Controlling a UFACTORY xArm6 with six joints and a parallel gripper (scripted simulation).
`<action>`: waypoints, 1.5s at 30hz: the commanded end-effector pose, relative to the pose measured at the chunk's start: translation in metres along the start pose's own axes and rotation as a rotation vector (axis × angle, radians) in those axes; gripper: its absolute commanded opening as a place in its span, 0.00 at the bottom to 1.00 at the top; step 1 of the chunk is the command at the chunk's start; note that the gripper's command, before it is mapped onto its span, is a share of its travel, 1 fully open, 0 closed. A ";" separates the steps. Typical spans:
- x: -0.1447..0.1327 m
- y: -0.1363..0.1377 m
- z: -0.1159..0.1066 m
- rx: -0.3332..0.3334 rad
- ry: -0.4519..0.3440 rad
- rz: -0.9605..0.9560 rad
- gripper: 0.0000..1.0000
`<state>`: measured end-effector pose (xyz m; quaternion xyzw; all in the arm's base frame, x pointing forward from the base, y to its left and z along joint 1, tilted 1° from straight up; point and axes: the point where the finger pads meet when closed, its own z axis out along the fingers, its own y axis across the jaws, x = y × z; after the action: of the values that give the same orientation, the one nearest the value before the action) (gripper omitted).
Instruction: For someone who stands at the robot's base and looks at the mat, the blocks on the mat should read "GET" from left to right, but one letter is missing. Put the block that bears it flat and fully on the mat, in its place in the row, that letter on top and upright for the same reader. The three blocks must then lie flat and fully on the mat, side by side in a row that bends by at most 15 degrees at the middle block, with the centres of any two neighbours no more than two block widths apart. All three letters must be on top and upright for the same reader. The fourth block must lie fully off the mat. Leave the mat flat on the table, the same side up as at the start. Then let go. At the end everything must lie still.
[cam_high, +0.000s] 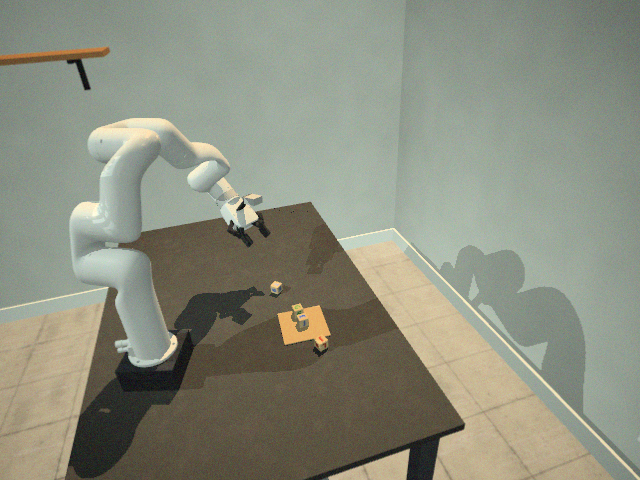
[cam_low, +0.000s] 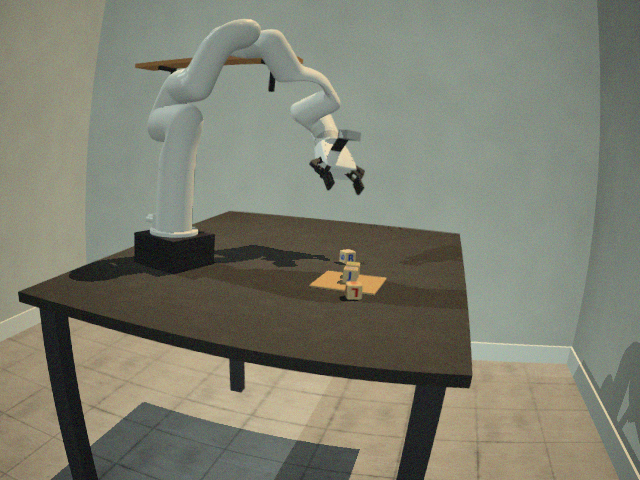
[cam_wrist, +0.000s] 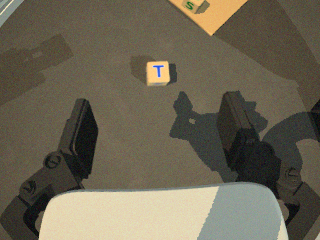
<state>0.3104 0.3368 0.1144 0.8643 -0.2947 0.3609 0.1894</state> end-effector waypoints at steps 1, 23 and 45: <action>0.018 0.004 0.047 0.083 -0.002 0.049 1.00; 0.021 0.020 0.079 0.122 -0.023 0.065 1.00; 0.021 0.020 0.079 0.122 -0.023 0.065 1.00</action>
<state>0.3488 0.2700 0.0775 0.8684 -0.3014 0.3739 0.1230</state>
